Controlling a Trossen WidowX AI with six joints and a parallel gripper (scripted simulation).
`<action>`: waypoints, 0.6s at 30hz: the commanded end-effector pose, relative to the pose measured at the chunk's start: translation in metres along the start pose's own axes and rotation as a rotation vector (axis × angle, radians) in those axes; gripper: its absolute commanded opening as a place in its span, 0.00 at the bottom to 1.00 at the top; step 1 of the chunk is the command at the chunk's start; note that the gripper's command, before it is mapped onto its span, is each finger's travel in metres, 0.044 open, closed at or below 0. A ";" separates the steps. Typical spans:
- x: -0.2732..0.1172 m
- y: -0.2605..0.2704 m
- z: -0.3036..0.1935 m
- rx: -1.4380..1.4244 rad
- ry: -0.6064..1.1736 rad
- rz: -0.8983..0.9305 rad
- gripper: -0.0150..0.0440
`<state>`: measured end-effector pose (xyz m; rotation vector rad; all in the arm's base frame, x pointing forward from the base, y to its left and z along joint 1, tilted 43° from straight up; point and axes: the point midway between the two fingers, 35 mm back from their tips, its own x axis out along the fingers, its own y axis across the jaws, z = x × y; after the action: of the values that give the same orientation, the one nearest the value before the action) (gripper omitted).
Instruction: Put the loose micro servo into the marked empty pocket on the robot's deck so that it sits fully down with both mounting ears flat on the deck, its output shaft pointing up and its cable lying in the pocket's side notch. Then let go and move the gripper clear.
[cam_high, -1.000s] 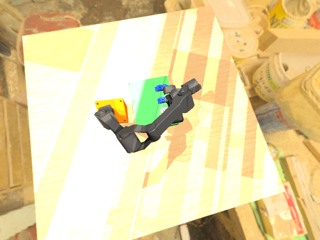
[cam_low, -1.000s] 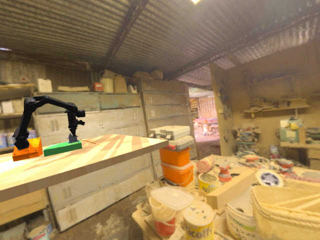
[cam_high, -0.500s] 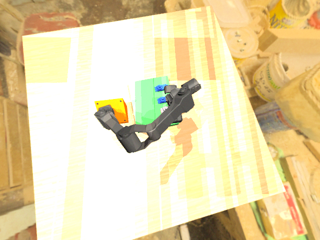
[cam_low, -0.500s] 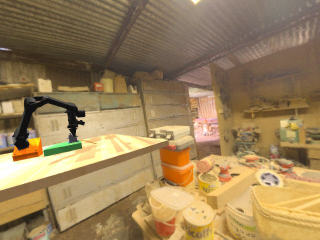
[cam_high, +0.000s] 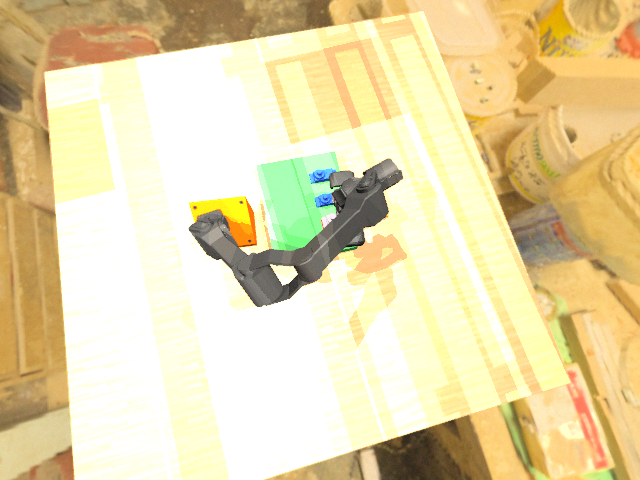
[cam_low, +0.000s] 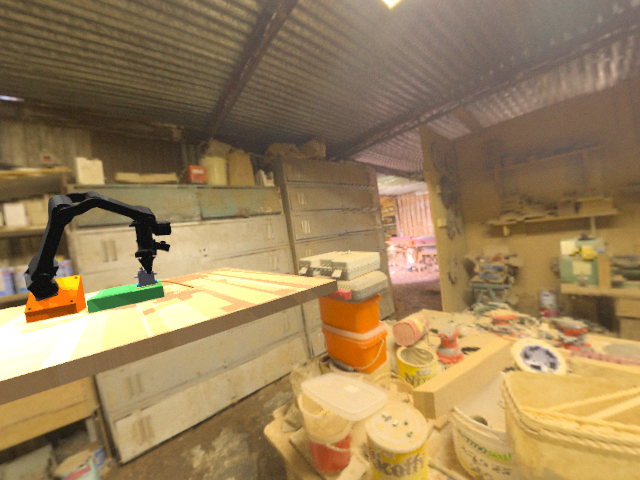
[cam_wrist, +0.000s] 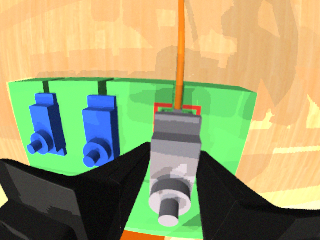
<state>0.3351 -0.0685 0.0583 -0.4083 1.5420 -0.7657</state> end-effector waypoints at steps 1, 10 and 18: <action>0.003 0.001 0.000 -0.007 -0.004 -0.004 0.25; 0.014 0.001 0.000 -0.007 -0.004 -0.005 0.25; 0.024 0.000 0.000 -0.007 -0.004 -0.005 0.25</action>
<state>0.3316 -0.0837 0.0422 -0.4087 1.5438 -0.7669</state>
